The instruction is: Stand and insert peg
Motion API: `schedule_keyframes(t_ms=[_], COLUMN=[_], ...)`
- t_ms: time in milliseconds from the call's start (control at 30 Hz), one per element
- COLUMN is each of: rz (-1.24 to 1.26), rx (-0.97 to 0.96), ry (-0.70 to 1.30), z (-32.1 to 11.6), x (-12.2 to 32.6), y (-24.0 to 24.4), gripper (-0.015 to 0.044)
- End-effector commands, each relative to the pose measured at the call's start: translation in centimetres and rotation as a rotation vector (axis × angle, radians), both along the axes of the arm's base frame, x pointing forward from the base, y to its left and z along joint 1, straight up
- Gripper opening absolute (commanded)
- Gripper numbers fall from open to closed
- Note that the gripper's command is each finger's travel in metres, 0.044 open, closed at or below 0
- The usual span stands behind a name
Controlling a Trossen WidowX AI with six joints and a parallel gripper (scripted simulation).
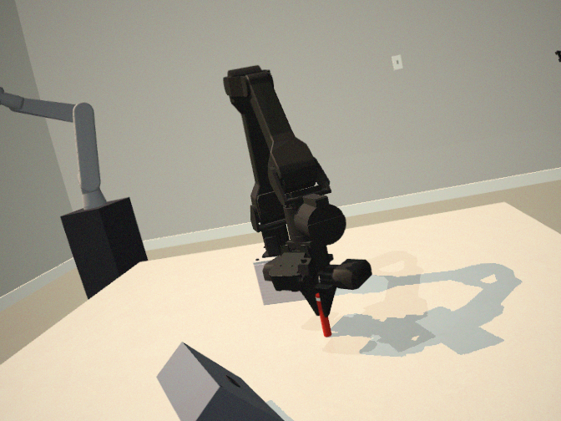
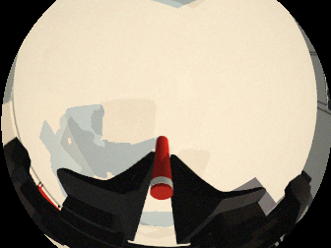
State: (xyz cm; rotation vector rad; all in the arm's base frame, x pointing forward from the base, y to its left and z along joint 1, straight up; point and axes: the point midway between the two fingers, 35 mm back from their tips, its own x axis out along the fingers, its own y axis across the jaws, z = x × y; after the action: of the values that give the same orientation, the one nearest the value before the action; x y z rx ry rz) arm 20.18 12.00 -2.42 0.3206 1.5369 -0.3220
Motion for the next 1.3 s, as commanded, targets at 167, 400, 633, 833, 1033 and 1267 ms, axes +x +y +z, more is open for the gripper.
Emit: schedule_keyframes(t_ms=[167,400,633,833,1033,1267], rz=[-0.002,-0.004,-0.001,0.036,0.081,0.132], rx=[0.009,0.009,0.004,-0.036,-0.086,-0.145], ry=[-0.012,-0.008,-0.009,-0.038,-0.073,-0.112], z=[3.6,6.8,7.8,7.8,7.7,7.8], x=[0.4,0.1,-0.2,0.6,1.6,2.8], y=[0.3,0.1,-0.3,-0.4,-0.4,-0.5], gripper=[0.0000,0.0000,0.0000,0.0000,0.0000,0.0000])
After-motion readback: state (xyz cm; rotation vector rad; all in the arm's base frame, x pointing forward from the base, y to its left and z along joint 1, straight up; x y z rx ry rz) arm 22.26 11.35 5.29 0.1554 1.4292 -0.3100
